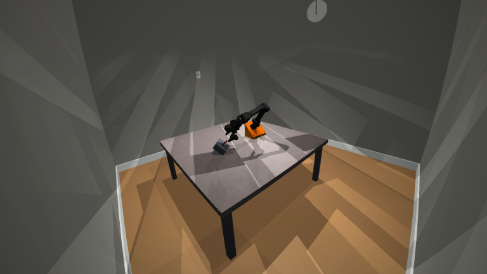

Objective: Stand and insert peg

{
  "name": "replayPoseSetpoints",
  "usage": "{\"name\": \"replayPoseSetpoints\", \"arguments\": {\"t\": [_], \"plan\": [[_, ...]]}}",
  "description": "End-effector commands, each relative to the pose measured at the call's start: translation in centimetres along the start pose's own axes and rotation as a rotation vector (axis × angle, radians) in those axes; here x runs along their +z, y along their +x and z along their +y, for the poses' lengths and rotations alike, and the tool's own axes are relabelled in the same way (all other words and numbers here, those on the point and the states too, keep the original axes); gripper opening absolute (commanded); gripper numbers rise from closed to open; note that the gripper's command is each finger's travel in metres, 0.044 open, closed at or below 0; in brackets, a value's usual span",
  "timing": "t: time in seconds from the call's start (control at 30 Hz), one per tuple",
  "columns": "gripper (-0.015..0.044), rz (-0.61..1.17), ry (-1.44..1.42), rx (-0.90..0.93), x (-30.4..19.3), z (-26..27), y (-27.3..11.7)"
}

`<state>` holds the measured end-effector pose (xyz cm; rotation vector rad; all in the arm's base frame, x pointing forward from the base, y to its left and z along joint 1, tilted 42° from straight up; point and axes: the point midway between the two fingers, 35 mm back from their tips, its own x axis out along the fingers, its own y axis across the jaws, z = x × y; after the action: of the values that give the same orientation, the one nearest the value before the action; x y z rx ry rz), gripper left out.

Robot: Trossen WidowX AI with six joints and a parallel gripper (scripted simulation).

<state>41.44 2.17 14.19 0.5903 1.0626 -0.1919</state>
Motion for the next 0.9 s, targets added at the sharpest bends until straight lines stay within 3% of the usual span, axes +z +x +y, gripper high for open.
{"name": "replayPoseSetpoints", "arguments": {"t": [0.0,0.87], "plan": [[0.044,-0.002,-0.007,0.005,0.1,0.1,-1.2],[0.044,-0.001,-0.004,0.001,0.0,-0.1,-4.6]]}}
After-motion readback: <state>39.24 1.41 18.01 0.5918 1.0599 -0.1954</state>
